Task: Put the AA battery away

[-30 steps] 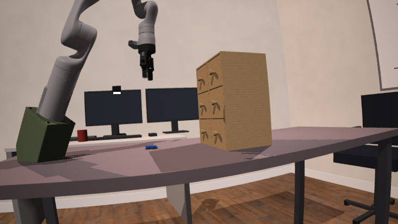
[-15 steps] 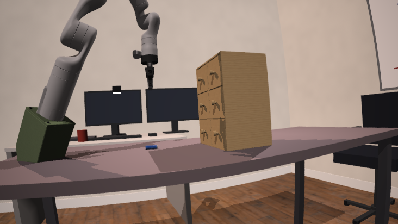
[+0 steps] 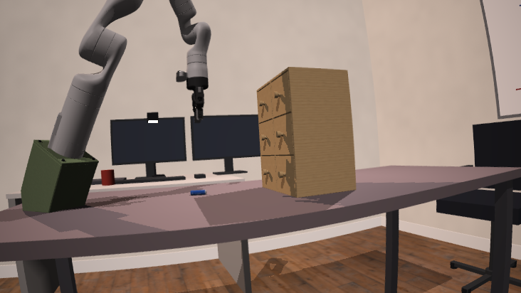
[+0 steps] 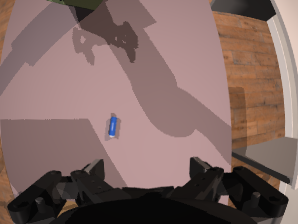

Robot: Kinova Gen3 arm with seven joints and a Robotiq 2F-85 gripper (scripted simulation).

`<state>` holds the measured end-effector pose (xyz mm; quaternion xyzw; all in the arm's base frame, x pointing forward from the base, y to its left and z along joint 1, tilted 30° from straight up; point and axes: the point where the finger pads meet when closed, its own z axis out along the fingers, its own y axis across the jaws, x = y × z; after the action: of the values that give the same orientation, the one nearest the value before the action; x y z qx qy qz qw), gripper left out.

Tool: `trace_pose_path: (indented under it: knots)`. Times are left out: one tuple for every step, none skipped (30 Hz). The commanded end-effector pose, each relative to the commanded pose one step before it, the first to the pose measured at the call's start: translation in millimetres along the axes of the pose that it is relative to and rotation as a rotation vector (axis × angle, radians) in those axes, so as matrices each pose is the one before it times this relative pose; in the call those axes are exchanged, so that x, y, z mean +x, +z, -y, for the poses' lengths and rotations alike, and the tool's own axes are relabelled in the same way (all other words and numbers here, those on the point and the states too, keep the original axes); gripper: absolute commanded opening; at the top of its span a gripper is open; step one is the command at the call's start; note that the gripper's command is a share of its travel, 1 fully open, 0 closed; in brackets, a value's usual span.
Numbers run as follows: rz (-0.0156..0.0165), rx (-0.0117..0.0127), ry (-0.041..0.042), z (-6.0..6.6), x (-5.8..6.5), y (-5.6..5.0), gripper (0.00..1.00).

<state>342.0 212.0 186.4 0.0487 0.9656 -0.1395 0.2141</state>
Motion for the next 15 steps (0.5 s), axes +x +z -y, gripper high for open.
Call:
trace_pose_path:
  knots:
    - [0.00024, 0.00266, -0.00092, 0.15, -1.12, 1.32, 1.00]
    - [0.00000, 0.00000, -0.00093, -0.15, -0.02, 0.11, 1.00]
    - [0.00000, 0.00000, -0.00058, -0.09, -0.01, 0.07, 1.00]
    - [0.00000, 0.00000, -0.00030, -0.05, -0.01, 0.04, 1.00]
    - [0.00000, 0.00000, -0.00011, -0.02, 0.00, 0.01, 1.00]
    - [0.00000, 0.00000, -0.00002, 0.00, 0.00, 0.00, 1.00]
    - [0.00003, 0.00000, 0.00000, 0.00, 0.00, 0.00, 1.00]
    - [0.00018, 0.00001, 0.00000, 0.00, -0.01, 0.02, 1.00]
    - [0.00049, 0.00002, 0.00001, 0.00, -0.03, 0.04, 1.00]
    - [0.00092, 0.00004, 0.00001, 0.01, -0.06, 0.08, 1.00]
    - [0.00148, 0.00006, 0.00002, 0.01, -0.10, 0.13, 1.00]
    - [0.00000, 0.00000, 0.00000, 0.00, 0.00, 0.00, 1.00]
    - [0.00000, 0.00000, 0.00000, 0.00, 0.00, 0.00, 1.00]
    - [0.00214, 0.00008, 0.00002, 0.01, -0.14, 0.19, 1.00]
    - [0.00290, 0.00010, 0.00003, 0.02, -0.19, 0.25, 1.00]
